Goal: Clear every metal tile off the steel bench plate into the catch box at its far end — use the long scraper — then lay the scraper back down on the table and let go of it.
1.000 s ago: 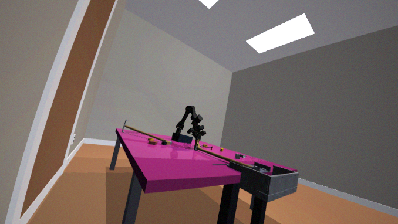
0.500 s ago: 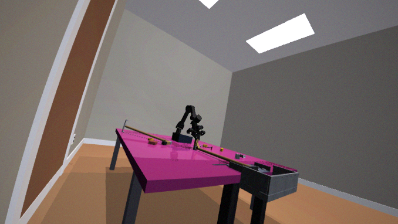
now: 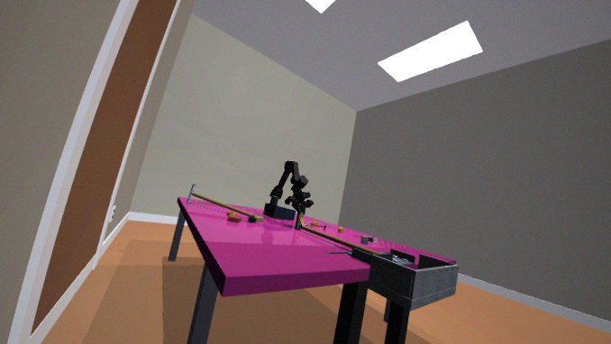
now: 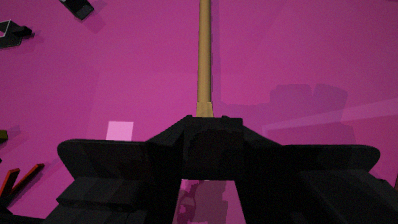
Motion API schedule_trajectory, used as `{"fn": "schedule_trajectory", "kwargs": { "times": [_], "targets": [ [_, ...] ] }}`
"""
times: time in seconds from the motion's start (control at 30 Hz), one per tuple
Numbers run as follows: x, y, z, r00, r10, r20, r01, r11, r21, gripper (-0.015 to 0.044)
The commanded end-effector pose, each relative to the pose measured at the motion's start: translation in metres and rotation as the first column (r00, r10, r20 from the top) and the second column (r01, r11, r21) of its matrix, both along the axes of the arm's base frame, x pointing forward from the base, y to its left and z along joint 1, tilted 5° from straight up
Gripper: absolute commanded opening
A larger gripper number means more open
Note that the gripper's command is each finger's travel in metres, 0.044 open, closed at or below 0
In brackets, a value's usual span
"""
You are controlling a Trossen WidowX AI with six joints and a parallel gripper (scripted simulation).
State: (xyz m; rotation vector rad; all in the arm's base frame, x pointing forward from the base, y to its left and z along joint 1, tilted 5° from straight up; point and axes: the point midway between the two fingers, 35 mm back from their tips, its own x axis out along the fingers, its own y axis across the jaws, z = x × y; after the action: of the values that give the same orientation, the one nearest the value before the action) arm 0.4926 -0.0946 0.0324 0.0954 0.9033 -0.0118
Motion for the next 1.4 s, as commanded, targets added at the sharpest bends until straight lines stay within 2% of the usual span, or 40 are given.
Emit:
{"fn": "schedule_trajectory", "kwargs": {
  "times": [0.0, 1.37],
  "targets": [
    [-0.003, -0.001, 0.006, 1.000, 0.002, 0.014, -0.002, 1.000, 0.000, 0.0000],
    [-0.046, -0.003, 0.010, 1.000, 0.001, 0.015, -0.001, 1.000, -0.001, 0.0000]
  ]
}}
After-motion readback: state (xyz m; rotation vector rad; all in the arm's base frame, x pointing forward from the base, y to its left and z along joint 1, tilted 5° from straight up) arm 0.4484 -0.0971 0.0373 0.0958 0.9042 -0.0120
